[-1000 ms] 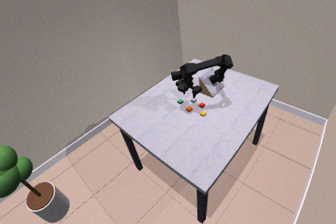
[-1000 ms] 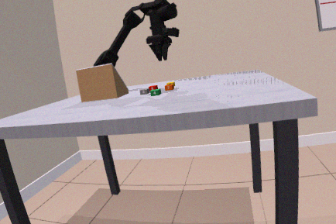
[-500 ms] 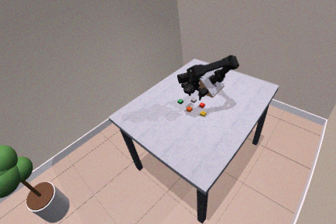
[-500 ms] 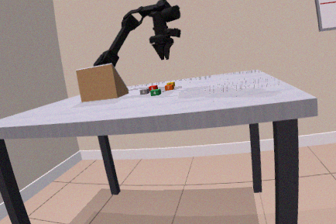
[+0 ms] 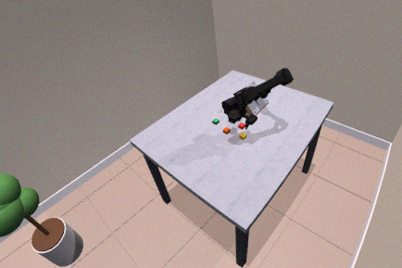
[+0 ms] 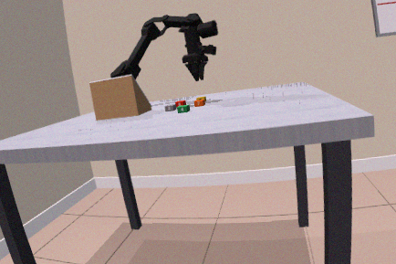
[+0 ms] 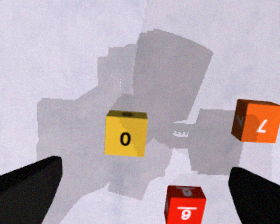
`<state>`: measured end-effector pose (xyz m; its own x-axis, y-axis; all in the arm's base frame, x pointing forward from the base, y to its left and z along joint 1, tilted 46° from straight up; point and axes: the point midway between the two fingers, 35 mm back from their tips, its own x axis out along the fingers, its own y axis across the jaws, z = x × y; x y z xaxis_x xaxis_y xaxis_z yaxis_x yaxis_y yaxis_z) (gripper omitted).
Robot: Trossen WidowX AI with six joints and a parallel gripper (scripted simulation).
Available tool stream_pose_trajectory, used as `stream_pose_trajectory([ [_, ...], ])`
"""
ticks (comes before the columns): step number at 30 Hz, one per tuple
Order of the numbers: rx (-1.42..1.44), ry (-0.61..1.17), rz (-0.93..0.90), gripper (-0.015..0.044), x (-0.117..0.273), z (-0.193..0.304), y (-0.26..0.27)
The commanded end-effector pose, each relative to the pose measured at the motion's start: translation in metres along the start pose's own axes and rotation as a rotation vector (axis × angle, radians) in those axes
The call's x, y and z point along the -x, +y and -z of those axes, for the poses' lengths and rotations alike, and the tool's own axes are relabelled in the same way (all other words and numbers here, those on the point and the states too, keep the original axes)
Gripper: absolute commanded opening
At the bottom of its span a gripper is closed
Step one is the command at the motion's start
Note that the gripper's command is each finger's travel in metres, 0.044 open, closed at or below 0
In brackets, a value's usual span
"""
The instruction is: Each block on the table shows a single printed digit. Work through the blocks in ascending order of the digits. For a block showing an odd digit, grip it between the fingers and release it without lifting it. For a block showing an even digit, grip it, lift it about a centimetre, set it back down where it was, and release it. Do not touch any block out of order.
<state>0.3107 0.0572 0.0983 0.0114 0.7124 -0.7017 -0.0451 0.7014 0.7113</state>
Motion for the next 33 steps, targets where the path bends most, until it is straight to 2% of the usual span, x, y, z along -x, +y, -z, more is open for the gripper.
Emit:
stream_pose_trajectory([
  [1,-0.006,0.024,-0.014,0.04,-0.041,0.009,0.004],
  [30,-0.006,0.024,-0.016,0.04,-0.077,0.011,0.005],
  [33,-0.006,0.024,-0.016,0.0321,-0.077,0.011,0.005],
])
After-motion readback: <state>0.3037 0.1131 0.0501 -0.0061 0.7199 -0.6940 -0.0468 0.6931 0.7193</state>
